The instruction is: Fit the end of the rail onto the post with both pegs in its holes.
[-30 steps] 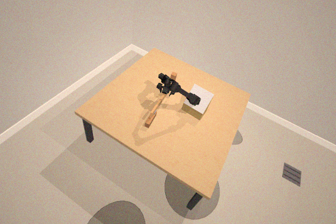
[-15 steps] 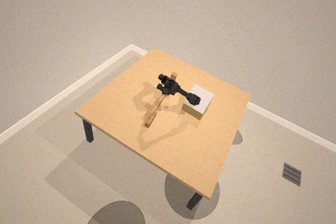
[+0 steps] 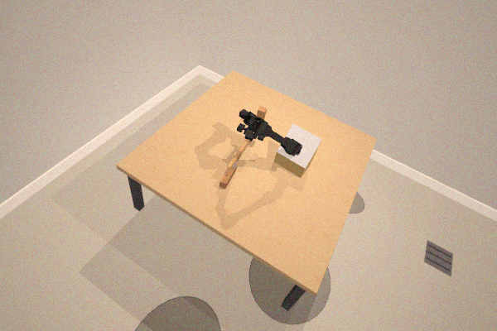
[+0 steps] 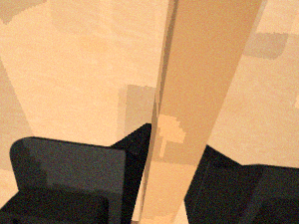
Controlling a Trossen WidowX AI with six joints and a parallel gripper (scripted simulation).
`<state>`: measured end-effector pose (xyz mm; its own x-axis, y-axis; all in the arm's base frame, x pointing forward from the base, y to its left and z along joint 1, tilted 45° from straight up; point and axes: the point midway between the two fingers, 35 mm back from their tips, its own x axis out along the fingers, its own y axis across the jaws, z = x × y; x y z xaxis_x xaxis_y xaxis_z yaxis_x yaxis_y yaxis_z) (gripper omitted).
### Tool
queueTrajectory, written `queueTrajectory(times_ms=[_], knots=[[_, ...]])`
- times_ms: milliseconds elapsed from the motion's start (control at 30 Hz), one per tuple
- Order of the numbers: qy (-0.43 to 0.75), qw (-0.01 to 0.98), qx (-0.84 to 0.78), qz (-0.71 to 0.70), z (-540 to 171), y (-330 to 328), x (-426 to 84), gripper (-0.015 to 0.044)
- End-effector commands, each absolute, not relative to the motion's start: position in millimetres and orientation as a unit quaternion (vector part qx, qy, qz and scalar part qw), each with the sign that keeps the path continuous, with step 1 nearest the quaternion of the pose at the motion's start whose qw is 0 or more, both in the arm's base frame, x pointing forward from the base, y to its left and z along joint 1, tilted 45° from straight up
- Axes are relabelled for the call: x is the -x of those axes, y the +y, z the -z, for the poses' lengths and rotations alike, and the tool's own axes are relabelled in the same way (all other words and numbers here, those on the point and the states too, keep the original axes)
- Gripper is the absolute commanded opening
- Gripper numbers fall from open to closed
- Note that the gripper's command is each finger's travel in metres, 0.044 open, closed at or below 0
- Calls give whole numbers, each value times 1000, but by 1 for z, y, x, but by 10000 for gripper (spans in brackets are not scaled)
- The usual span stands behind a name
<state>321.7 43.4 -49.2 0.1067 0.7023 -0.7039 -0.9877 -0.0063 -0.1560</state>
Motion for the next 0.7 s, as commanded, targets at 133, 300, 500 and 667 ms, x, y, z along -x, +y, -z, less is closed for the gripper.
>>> queueTrajectory(times_ms=[133,300,500,667], knots=[[220,671,323,-631,49,44,-322,0],[220,671,323,-631,48,43,-321,0],[220,671,323,-631,46,40,-321,0],[220,671,323,-631,44,39,-322,0]])
